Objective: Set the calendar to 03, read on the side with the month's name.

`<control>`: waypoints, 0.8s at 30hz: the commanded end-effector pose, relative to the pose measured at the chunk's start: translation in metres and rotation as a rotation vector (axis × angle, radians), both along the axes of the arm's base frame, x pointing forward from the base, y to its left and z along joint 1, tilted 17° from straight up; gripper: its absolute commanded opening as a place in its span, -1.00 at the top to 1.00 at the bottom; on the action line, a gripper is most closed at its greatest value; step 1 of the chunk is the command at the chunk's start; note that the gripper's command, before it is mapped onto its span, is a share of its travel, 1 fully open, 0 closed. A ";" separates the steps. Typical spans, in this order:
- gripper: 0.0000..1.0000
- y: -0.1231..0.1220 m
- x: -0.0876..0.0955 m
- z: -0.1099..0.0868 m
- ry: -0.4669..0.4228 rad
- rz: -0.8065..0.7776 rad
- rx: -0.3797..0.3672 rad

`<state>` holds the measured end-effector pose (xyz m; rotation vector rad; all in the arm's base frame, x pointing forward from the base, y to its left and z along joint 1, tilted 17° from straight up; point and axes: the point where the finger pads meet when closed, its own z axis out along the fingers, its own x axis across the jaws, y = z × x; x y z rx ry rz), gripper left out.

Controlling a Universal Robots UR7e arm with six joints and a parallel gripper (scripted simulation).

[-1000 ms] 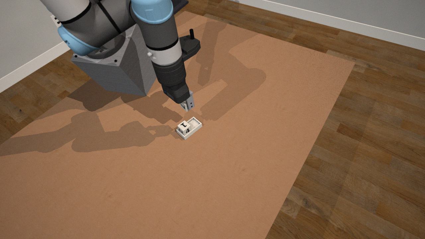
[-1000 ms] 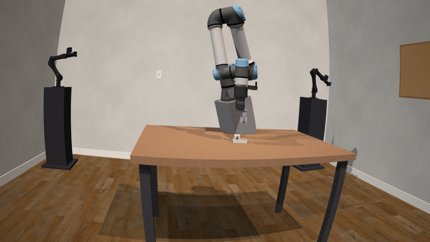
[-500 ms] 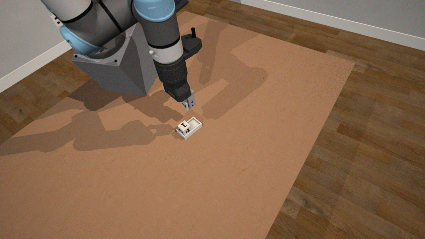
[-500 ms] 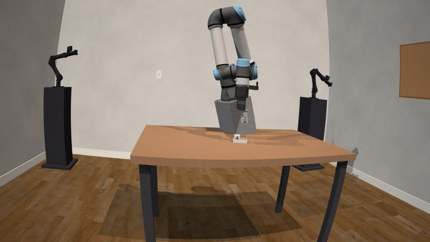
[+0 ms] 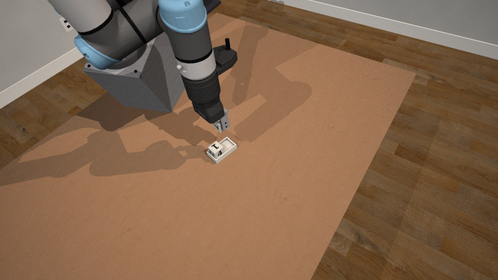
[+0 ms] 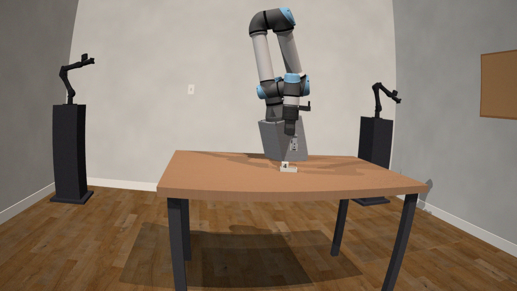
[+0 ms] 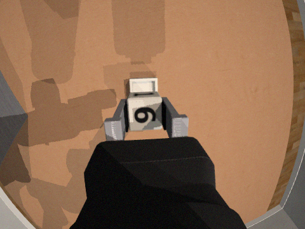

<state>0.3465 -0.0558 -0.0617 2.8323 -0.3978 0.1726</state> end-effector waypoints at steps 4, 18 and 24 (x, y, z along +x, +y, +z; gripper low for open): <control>-0.20 -0.007 0.004 -0.019 -0.006 0.000 -0.001; -0.20 -0.015 0.007 -0.045 -0.007 0.000 -0.002; -0.20 -0.015 0.007 -0.048 -0.006 0.001 -0.002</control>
